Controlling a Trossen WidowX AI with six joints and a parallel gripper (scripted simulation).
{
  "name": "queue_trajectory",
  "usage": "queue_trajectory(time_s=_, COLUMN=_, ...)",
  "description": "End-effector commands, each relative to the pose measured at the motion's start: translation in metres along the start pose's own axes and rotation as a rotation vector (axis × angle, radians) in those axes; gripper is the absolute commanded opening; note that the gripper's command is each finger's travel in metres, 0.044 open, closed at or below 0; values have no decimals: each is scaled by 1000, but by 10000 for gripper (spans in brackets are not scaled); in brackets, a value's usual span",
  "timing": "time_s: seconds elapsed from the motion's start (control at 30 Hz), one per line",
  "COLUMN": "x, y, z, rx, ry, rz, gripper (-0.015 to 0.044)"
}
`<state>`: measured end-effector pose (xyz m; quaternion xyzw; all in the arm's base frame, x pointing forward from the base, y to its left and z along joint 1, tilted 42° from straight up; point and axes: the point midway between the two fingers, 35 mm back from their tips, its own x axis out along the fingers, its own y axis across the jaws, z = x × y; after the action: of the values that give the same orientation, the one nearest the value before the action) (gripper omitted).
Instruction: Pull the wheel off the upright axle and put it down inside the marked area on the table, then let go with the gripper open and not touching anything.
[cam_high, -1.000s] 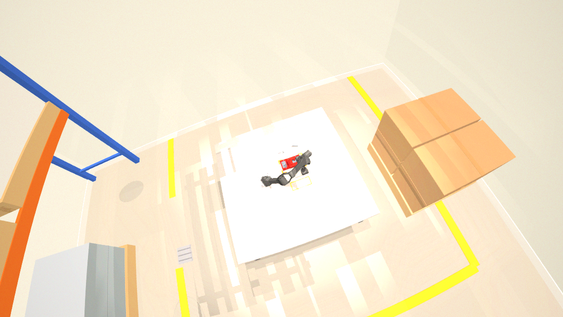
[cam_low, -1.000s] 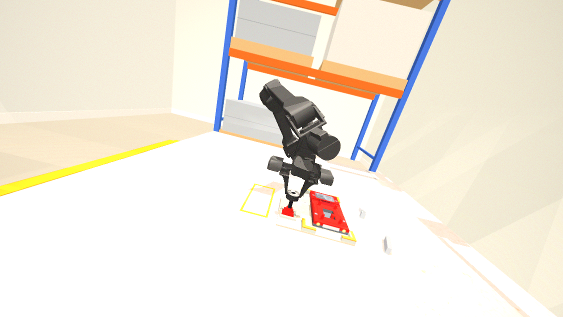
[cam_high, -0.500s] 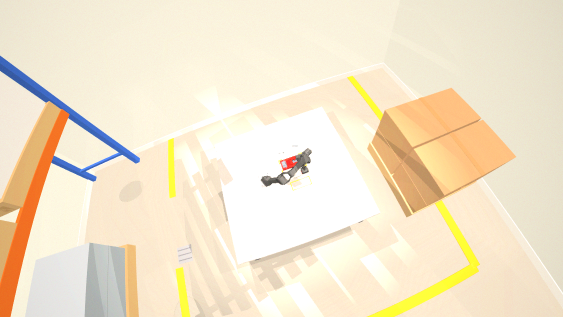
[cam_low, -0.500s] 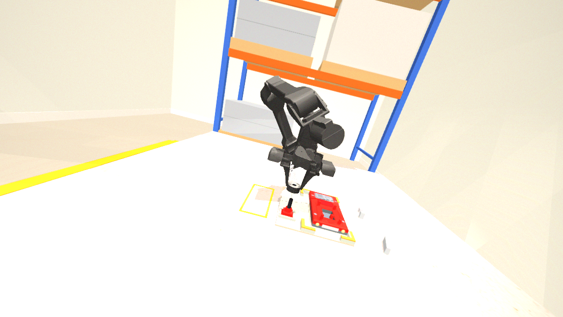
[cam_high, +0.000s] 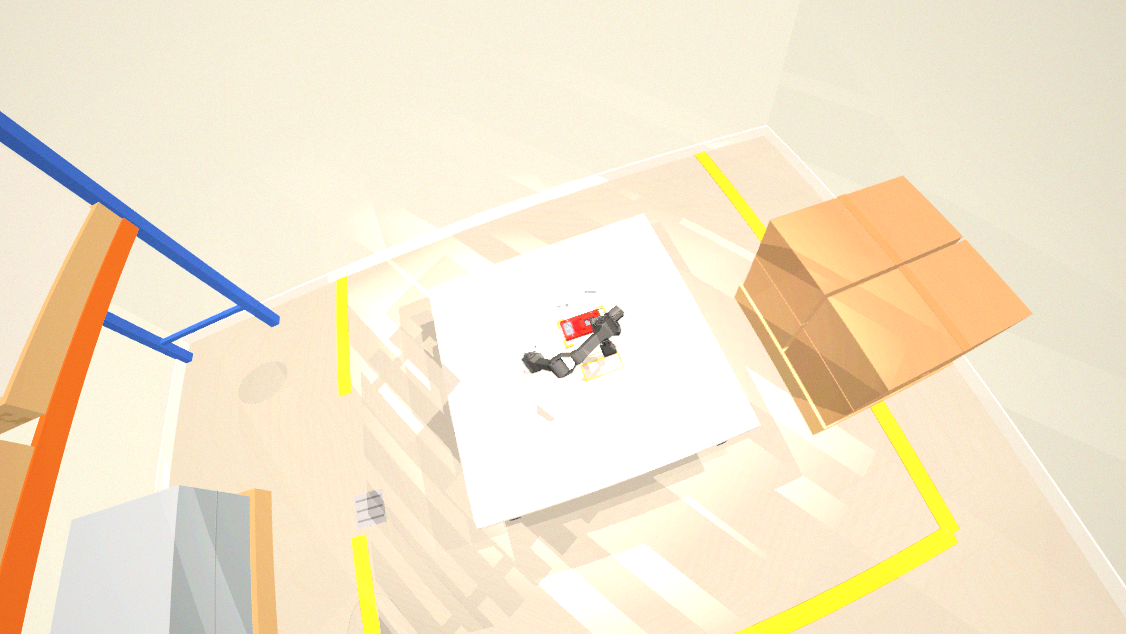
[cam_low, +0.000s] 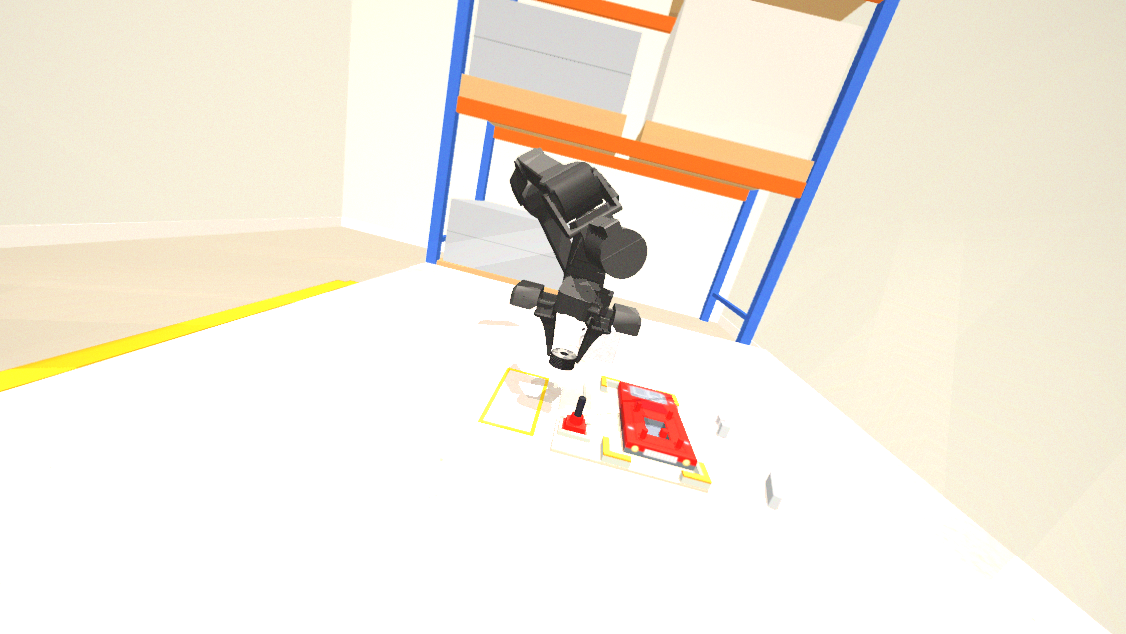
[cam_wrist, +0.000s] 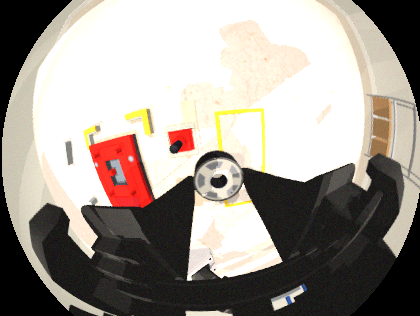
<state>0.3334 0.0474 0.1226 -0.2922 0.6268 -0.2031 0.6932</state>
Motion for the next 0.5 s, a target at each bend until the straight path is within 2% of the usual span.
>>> queue_trajectory(time_s=0.0, x=-2, y=-19, z=-11, rx=-2, ry=-2, rz=-4, gripper=0)
queue_trajectory(time_s=0.3, x=-4, y=-54, z=-36, rx=-3, ry=-1, rz=-6, gripper=0)
queue_trajectory(time_s=0.47, x=-2, y=-56, z=-38, rx=-3, ry=-1, rz=-6, gripper=0)
